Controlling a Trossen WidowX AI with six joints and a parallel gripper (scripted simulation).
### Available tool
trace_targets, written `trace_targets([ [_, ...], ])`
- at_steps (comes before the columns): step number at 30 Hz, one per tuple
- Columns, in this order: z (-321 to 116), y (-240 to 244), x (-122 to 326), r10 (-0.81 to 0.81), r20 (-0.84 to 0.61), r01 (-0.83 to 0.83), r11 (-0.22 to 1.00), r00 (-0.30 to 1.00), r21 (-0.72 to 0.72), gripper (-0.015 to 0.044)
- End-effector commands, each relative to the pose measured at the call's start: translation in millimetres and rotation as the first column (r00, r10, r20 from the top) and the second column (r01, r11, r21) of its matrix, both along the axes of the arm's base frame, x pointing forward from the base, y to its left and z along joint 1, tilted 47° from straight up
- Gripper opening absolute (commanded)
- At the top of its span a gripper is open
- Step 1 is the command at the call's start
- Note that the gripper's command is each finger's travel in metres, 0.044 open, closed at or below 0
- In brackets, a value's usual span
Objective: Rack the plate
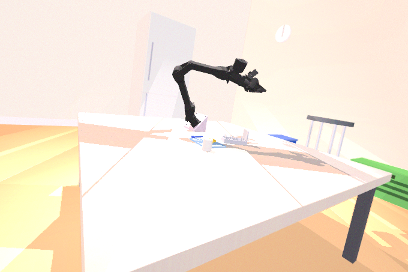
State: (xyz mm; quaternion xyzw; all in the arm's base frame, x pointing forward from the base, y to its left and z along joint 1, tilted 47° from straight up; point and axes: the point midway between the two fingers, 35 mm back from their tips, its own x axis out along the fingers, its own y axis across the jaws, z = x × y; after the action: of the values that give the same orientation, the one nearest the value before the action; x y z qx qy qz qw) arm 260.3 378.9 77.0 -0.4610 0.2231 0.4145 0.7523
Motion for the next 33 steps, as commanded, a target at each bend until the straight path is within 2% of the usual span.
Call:
trace_targets([
  [1,2,-19,9,-0.115,-0.036,0.114,0.993,0.993,-0.029,0.04],
  [8,7,-58,20,-0.331,-0.086,0.322,0.941,0.94,-0.105,0.04],
  [15,17,-100,26,-0.535,-0.091,0.514,0.838,0.84,-0.183,0.04],
  [25,45,-164,26,-0.772,-0.022,0.74,0.617,0.636,-0.27,0.04],
  [33,78,-216,20,-0.894,0.087,0.868,0.398,0.44,-0.297,0.04],
])
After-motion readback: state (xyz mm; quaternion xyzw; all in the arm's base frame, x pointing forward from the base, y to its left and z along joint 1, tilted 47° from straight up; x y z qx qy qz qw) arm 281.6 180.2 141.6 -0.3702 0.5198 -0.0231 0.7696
